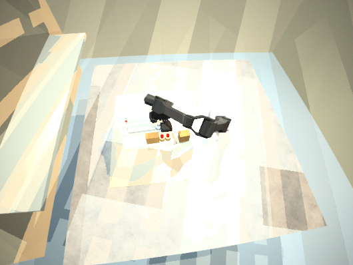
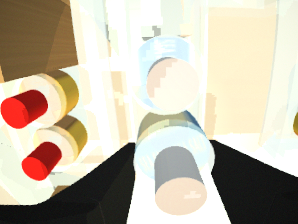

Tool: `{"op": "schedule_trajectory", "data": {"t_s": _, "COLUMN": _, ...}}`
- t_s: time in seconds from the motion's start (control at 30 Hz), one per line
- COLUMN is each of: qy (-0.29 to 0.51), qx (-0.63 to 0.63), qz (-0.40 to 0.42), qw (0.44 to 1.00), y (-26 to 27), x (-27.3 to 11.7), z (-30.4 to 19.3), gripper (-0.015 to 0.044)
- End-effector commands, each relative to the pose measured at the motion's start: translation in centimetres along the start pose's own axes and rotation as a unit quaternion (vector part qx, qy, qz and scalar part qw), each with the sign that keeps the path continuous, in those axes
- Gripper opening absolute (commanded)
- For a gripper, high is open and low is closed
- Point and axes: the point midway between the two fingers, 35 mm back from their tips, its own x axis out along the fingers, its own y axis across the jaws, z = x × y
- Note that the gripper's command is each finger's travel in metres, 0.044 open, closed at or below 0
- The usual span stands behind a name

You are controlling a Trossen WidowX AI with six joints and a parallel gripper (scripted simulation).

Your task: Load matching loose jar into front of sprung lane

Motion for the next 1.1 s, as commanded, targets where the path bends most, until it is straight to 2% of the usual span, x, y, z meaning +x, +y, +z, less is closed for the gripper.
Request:
{"op": "schedule_trajectory", "data": {"t_s": 0.0, "qy": -0.007, "qx": -0.008, "qz": 0.005, "qw": 1.000, "y": 0.38, "x": 0.40, "z": 0.52, "gripper": 0.0000}}
{"op": "schedule_trajectory", "data": {"t_s": 1.07, "qy": -0.007, "qx": -0.008, "qz": 0.006, "qw": 1.000, "y": 0.41, "x": 1.35, "z": 0.37, "gripper": 0.0000}}
